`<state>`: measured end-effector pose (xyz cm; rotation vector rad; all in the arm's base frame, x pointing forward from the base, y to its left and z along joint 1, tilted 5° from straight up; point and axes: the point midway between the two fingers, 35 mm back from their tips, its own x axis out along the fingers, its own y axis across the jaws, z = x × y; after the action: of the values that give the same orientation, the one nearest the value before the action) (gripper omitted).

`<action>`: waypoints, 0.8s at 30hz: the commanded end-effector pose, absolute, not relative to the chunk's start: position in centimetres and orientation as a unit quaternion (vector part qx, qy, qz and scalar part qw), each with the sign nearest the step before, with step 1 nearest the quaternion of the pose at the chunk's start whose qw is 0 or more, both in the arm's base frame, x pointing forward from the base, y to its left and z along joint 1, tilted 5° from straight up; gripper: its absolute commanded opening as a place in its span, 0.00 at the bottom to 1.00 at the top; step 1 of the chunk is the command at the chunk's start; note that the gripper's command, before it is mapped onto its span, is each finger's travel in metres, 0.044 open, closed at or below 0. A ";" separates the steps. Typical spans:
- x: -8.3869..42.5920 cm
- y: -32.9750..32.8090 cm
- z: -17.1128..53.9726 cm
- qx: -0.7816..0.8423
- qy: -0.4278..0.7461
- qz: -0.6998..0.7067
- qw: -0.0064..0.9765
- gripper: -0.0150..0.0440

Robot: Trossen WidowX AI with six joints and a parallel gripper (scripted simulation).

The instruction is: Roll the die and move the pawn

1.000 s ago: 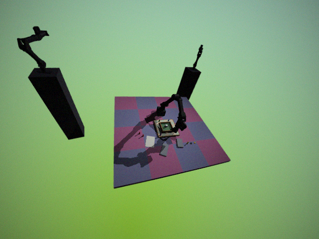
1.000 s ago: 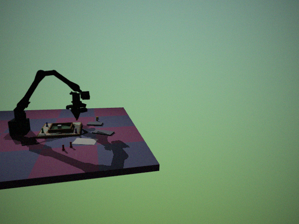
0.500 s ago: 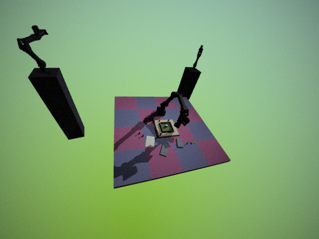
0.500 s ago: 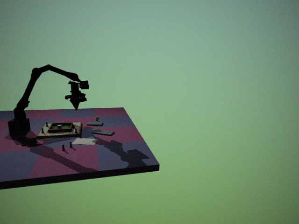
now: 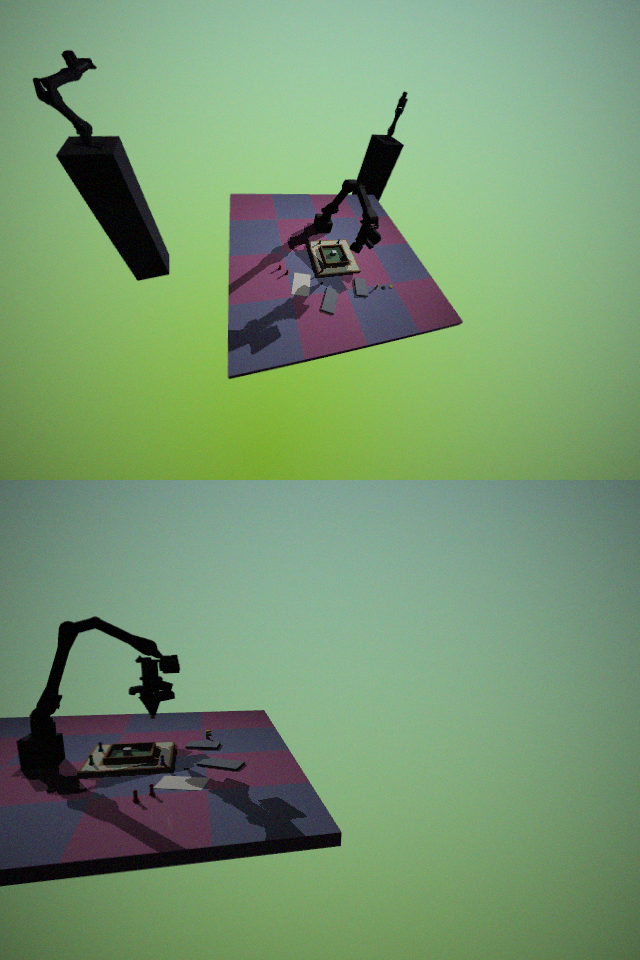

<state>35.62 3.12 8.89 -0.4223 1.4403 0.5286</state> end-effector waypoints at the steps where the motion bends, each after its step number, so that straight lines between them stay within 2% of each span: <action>1: 34.0 3.9 8.0 -0.188 0.650 0.236 0.697 0.25; 24: 26.5 7.1 4.4 -0.187 0.652 0.237 0.695 0.25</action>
<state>28.02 6.83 5.26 -0.4177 1.4456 0.5336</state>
